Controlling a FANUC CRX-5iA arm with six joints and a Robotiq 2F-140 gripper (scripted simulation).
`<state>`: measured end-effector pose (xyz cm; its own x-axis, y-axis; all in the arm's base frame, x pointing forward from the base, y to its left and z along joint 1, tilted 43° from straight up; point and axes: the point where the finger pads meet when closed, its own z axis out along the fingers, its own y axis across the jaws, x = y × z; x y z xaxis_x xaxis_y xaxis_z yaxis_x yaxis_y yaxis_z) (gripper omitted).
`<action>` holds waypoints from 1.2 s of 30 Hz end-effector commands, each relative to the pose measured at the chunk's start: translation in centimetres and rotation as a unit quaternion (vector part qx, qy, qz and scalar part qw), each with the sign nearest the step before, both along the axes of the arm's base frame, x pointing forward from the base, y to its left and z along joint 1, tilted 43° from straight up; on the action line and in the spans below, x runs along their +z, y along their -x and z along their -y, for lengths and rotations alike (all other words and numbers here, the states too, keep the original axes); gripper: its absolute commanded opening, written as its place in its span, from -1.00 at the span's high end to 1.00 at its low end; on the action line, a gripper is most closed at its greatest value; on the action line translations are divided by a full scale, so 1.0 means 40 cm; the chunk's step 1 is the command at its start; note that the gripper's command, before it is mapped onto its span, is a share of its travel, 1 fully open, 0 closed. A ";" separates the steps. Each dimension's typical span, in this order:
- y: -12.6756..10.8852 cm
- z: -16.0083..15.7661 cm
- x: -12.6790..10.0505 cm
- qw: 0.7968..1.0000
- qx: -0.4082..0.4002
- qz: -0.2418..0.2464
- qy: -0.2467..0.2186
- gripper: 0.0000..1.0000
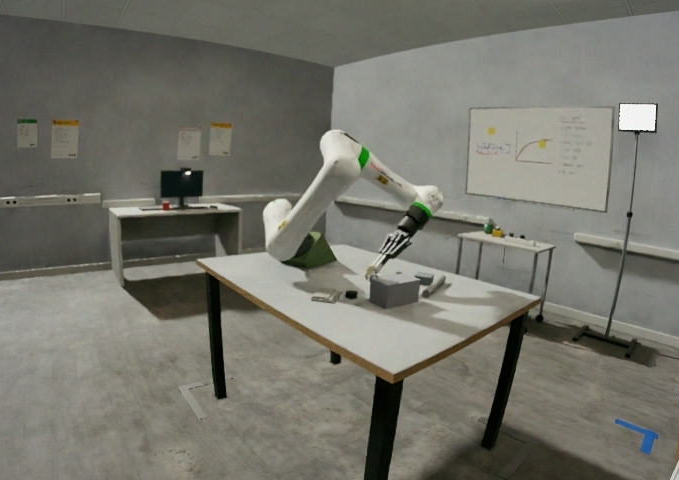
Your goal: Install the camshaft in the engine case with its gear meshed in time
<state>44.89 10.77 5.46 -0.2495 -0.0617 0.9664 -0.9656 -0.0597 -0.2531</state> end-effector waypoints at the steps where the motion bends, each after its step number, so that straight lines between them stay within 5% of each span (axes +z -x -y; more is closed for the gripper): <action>1: -0.001 -0.002 0.001 1.000 0.001 0.001 0.000 0.72; 36: -0.028 -0.004 0.008 1.000 0.001 0.001 0.000 0.72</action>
<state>45.93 10.84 5.73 -0.2494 -0.0617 0.9664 -0.9656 -0.0597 -0.2530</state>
